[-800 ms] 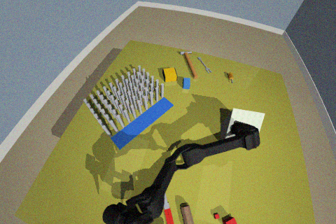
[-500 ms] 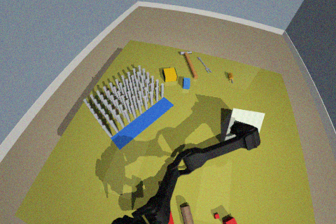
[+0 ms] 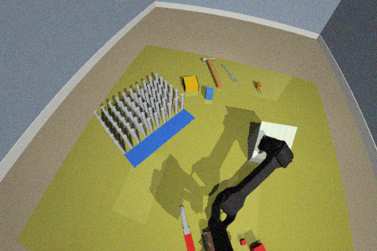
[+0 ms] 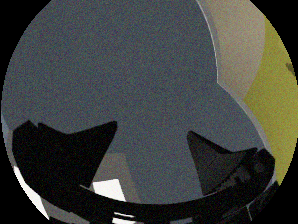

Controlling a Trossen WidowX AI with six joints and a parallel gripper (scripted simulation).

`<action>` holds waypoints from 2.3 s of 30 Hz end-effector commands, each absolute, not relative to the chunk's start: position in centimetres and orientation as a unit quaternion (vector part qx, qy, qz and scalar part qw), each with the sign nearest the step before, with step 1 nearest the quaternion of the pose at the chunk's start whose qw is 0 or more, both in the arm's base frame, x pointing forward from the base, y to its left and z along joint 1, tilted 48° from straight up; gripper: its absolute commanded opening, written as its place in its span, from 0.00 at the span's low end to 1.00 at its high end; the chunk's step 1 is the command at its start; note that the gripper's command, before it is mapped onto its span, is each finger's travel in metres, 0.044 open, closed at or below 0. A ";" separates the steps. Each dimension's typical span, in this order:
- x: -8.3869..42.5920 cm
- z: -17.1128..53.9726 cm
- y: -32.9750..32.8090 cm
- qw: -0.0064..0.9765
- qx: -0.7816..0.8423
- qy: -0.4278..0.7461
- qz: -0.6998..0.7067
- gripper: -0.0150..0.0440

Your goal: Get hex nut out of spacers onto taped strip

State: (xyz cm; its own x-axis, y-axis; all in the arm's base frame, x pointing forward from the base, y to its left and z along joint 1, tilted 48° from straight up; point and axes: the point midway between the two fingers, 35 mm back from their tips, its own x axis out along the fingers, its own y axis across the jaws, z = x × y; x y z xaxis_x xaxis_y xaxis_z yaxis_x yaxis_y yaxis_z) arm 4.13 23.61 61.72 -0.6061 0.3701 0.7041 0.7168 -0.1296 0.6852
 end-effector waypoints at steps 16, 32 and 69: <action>-7.6 65.5 -0.6 0.393 -0.254 -0.533 -0.705 1.00; -0.9 58.8 -22.2 0.633 -0.083 -0.397 -0.659 1.00; 39.9 21.3 -17.8 0.967 0.168 0.081 -0.172 1.00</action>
